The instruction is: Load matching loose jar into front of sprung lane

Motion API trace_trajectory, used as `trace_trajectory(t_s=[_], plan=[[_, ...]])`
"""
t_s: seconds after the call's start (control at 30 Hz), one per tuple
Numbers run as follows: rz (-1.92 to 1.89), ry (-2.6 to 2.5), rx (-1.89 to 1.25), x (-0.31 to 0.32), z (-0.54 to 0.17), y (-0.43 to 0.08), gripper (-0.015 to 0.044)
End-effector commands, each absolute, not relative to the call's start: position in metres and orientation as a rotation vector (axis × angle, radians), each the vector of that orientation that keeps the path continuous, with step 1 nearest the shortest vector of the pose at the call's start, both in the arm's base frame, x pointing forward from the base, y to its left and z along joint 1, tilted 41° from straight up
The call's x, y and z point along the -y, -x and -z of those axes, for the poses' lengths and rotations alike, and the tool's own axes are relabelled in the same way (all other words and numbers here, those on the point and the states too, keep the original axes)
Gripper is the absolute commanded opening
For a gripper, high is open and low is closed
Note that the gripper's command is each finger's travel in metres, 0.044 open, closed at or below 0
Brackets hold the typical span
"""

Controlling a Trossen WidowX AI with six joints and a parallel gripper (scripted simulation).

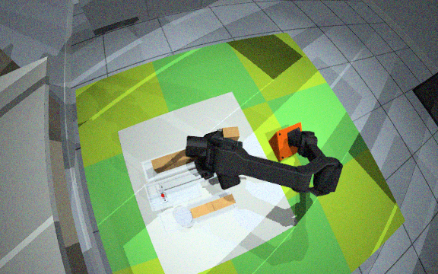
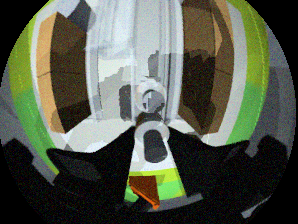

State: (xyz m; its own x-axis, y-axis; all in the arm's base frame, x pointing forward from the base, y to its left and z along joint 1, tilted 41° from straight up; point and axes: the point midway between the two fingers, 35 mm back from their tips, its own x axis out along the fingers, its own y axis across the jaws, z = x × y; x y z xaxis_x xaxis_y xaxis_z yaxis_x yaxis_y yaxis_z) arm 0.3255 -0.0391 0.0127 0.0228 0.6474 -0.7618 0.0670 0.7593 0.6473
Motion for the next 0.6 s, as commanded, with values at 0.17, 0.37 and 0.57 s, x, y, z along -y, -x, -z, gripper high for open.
trace_trajectory(t_s=[0.17,0.37,0.57], plan=[[-0.497,-0.604,-1.47,0.0416,-0.0176,-0.3376,0.0],[-0.497,-0.604,-1.47,0.0421,-0.0183,-0.3402,0.0],[-0.497,-0.604,-1.469,0.0428,-0.0192,-0.3427,0.0]])
